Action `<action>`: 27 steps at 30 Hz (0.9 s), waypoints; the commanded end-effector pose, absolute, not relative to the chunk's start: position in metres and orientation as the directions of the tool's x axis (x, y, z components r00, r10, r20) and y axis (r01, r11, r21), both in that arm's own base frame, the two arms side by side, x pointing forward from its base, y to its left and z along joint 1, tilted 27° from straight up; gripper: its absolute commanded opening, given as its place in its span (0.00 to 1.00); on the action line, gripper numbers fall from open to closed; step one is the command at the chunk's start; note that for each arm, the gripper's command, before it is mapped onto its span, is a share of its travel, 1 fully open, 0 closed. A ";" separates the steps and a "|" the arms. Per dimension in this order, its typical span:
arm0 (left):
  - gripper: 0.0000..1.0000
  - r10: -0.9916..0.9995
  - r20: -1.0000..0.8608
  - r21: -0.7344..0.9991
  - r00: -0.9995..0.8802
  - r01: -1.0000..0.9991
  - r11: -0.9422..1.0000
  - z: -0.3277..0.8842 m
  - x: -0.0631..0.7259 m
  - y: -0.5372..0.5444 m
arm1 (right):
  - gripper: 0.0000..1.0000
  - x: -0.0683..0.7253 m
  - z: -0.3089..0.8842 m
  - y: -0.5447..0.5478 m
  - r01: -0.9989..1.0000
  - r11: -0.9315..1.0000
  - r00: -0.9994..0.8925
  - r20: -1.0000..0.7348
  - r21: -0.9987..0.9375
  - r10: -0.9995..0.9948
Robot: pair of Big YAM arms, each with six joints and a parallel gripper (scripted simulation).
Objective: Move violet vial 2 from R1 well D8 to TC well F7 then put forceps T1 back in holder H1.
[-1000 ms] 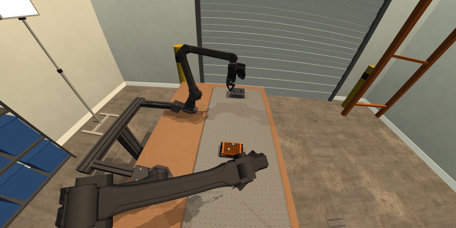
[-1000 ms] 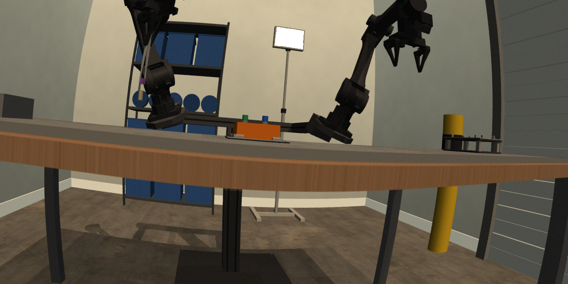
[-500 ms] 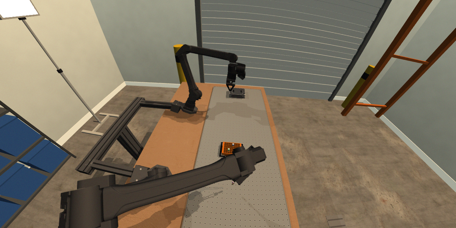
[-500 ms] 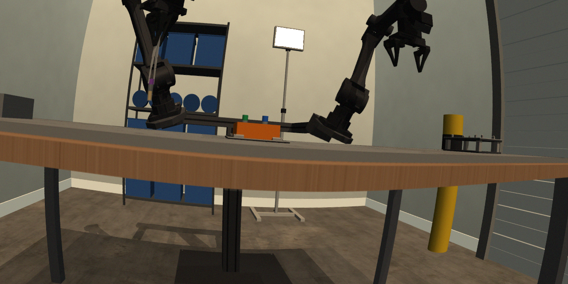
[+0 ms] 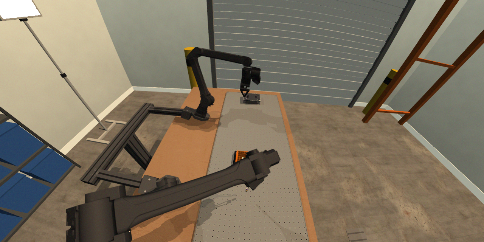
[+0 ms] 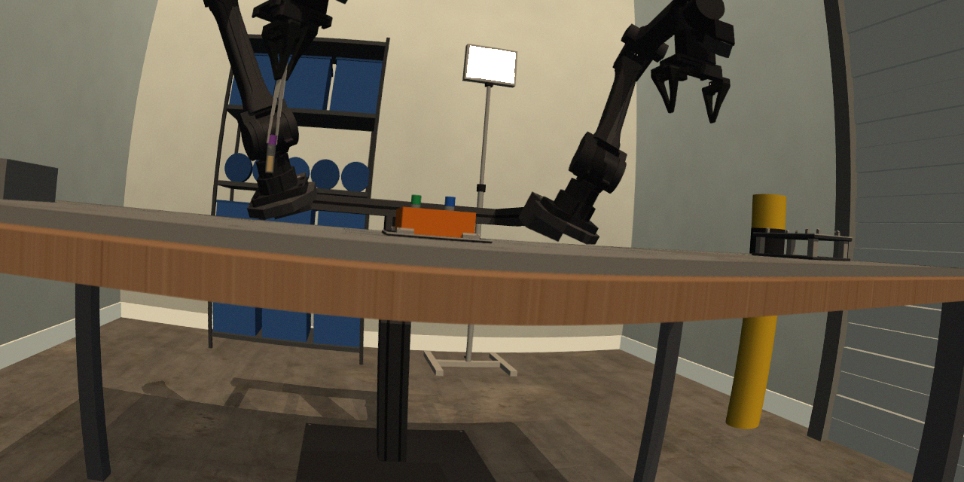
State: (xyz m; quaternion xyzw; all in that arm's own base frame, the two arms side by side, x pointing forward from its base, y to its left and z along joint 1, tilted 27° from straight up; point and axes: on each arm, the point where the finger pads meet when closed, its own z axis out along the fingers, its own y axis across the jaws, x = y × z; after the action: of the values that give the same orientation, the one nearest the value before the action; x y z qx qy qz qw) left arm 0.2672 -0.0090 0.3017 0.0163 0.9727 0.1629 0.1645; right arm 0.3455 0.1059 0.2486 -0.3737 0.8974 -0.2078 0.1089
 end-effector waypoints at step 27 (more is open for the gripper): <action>1.00 0.078 -0.346 0.312 -0.935 -0.036 0.949 0.315 0.272 -0.011 | 0.09 0.354 0.248 0.157 -0.599 0.655 -0.702 -0.091 -0.462 -0.706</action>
State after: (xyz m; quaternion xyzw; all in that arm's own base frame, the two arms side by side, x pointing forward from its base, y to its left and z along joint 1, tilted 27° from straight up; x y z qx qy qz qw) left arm 0.2672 -0.0090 0.3017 0.0163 0.9727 0.1629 0.1645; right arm 0.3411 0.1386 0.2327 -0.3702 0.8990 -0.2085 0.1064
